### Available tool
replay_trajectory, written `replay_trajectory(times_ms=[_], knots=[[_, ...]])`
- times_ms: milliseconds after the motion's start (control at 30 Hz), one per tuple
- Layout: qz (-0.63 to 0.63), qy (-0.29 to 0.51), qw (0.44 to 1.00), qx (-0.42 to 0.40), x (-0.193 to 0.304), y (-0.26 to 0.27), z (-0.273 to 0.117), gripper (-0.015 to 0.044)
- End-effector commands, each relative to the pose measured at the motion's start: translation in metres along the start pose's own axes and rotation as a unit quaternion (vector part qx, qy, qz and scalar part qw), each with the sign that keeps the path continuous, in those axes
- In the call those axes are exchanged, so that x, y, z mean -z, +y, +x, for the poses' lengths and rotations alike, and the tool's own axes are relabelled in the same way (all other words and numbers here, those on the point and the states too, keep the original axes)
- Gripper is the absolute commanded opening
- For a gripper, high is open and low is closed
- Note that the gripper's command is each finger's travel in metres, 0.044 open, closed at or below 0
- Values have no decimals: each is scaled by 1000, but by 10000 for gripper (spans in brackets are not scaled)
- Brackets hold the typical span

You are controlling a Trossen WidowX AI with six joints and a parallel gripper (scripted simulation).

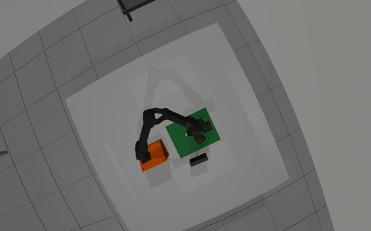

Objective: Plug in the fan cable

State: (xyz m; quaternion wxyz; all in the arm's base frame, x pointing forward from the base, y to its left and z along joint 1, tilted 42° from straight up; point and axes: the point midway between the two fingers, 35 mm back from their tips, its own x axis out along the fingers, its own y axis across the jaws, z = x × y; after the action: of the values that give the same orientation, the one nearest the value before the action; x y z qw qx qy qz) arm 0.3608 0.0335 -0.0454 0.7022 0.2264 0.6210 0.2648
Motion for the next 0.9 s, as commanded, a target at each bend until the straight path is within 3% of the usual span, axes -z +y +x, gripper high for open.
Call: replay_trajectory(times_ms=[0,300,433,567,867], knots=[[0,0,1000,0,0,0,0,230],[0,0,1000,0,0,0,0,0],[0,0,1000,0,-1,0,-3,0],[2,1,1000,-1,0,-1,-47,0],[27,1,1000,-1,3,-2,-49,0]])
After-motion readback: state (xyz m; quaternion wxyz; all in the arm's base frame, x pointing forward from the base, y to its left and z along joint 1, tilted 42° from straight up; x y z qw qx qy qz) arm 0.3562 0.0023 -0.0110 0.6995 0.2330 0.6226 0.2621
